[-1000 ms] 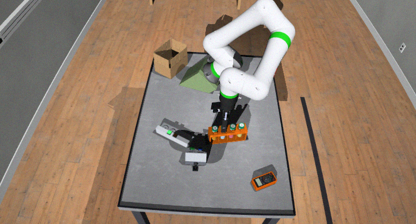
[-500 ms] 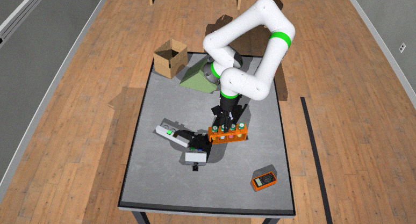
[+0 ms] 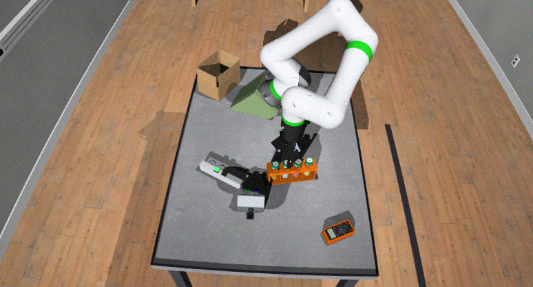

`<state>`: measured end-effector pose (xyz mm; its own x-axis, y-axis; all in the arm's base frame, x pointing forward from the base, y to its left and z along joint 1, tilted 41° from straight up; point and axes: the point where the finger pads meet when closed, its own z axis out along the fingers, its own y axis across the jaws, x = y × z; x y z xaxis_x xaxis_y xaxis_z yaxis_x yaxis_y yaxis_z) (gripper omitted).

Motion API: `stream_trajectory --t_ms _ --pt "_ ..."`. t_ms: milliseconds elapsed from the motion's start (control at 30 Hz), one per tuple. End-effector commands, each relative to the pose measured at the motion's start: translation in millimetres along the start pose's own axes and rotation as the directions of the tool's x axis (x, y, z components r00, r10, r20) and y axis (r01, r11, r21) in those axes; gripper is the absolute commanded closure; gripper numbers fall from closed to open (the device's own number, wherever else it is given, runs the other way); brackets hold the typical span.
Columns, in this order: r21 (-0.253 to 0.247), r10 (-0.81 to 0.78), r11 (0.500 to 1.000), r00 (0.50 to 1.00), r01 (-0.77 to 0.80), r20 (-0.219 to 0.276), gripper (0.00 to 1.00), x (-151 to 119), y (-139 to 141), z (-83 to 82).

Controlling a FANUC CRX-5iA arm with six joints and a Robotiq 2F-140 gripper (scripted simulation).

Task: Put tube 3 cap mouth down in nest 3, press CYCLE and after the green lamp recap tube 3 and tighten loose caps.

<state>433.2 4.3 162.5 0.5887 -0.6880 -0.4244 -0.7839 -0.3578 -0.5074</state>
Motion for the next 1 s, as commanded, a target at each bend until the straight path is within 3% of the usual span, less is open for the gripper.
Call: stream_trajectory --t_ms 0,200,500,967 --pt "0.000 0.000 1.000 1.000 0.000 -0.001 0.70 0.4 -0.1 -0.7" --pt "0.000 0.000 1.000 1.000 0.000 -0.001 0.70 0.4 -0.1 -0.7" --pt "0.001 0.231 0.973 0.973 -0.231 -0.001 0.70 0.4 -0.1 -0.7" --pt "0.001 0.618 0.786 0.786 -0.618 -0.001 0.70 0.4 -0.1 -0.8"
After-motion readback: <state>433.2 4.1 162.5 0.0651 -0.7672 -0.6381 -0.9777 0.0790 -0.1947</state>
